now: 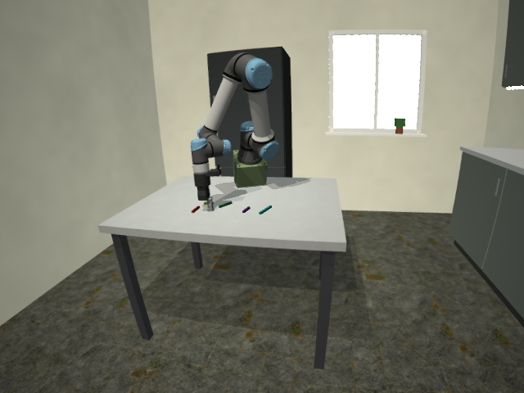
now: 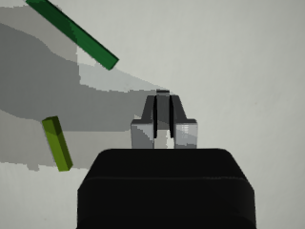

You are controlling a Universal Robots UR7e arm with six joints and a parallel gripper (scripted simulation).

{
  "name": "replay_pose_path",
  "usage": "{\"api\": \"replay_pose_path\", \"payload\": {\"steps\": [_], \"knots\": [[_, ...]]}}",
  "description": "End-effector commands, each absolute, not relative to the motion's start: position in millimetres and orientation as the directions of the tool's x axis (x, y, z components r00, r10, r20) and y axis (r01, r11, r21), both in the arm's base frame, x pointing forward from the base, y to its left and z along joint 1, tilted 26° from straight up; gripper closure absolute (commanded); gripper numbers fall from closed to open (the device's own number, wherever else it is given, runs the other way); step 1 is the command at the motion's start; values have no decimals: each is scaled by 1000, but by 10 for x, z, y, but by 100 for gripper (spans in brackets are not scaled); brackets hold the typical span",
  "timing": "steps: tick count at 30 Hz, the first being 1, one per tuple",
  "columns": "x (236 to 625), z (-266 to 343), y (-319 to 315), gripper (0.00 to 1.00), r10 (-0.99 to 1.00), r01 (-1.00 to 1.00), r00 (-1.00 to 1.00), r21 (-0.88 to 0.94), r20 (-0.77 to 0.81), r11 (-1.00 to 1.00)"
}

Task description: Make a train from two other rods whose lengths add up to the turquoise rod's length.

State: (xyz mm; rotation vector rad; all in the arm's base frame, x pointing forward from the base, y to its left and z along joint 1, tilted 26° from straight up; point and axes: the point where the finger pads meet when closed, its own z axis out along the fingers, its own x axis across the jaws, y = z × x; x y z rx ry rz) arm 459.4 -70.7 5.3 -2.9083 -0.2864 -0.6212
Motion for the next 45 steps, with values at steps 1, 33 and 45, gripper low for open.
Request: {"api": "replay_pose_path", "payload": {"steps": [1,33,45], "knots": [[4589,73,-713,76,154,217,895,-109,418,-970],[4243,876,-880,76,154,217,895,-109,418,-970],[4208,957,-897,76,154,217,895,-109,418,-970]]}}
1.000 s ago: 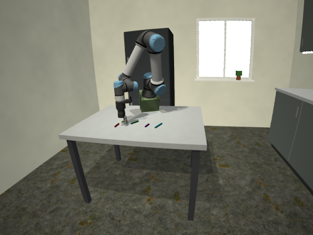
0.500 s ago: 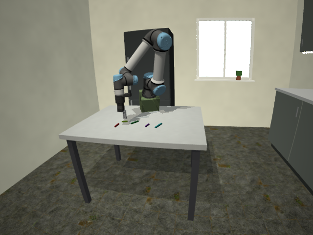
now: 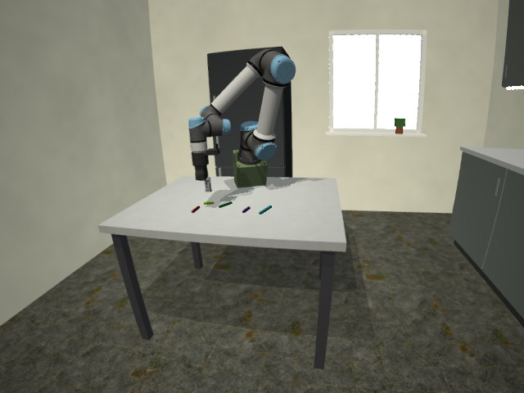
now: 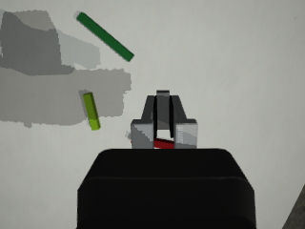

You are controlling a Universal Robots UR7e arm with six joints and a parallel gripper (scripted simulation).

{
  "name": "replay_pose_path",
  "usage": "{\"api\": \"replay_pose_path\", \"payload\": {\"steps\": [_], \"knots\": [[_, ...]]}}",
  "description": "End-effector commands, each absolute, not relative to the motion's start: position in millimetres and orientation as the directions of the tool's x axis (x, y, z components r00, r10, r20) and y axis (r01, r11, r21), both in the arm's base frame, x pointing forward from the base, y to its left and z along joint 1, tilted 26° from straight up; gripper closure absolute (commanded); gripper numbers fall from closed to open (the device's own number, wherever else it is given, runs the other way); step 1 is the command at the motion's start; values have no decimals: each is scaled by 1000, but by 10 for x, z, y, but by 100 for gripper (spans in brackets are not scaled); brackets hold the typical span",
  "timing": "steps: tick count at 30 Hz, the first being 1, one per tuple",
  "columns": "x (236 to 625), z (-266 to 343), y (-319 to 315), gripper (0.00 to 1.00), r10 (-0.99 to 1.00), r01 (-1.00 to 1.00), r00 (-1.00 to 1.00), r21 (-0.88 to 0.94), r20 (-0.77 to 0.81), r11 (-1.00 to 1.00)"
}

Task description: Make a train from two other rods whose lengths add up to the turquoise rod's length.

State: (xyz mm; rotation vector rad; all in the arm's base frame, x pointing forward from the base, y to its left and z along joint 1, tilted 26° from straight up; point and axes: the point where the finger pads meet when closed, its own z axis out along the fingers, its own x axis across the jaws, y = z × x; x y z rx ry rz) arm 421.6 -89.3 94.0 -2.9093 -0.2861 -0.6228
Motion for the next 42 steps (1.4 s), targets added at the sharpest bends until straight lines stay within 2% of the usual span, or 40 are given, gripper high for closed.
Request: {"api": "replay_pose_path", "payload": {"steps": [1,29,42], "knots": [[4208,957,-897,76,154,217,895,-109,418,-970],[4212,962,-887,76,126,192,901,-120,415,-974],[4226,976,-855,76,34,106,915,-159,401,-982]]}}
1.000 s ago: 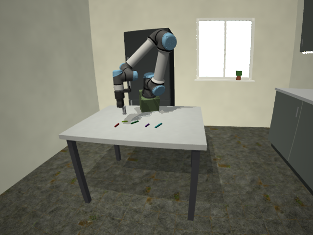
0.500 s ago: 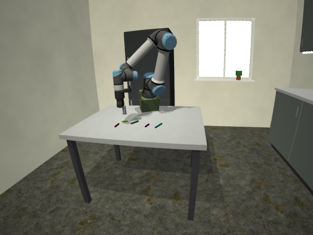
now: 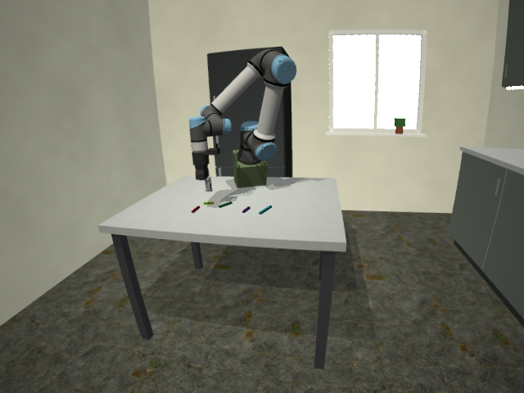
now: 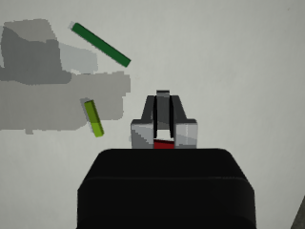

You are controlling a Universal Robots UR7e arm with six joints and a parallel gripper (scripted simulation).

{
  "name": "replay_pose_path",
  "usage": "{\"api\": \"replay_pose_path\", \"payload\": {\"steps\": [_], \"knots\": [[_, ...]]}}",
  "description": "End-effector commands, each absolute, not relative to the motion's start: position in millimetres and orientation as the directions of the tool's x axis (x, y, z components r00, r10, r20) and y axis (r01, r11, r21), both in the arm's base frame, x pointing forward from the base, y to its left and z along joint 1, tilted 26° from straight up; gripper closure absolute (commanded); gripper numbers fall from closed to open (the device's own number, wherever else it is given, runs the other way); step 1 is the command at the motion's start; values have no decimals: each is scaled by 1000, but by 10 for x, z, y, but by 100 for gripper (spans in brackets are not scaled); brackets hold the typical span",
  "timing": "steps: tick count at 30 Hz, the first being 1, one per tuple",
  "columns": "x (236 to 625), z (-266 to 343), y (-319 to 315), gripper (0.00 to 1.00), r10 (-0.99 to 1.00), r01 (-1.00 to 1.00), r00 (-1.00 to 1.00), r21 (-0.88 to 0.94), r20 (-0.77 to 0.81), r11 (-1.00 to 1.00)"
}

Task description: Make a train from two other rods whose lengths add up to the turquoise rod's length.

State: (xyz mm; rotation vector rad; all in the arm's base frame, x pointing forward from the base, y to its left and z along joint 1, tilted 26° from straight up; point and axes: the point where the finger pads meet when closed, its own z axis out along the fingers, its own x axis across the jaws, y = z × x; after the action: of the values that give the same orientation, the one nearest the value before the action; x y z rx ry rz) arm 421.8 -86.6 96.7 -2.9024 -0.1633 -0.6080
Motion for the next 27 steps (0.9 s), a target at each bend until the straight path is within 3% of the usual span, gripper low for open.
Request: {"api": "replay_pose_path", "payload": {"steps": [1,27], "knots": [[4227,977,-851,76,23,96,916,-163,399,-982],[4282,1029,-744,76,-348,-256,885,-301,308,-918]]}}
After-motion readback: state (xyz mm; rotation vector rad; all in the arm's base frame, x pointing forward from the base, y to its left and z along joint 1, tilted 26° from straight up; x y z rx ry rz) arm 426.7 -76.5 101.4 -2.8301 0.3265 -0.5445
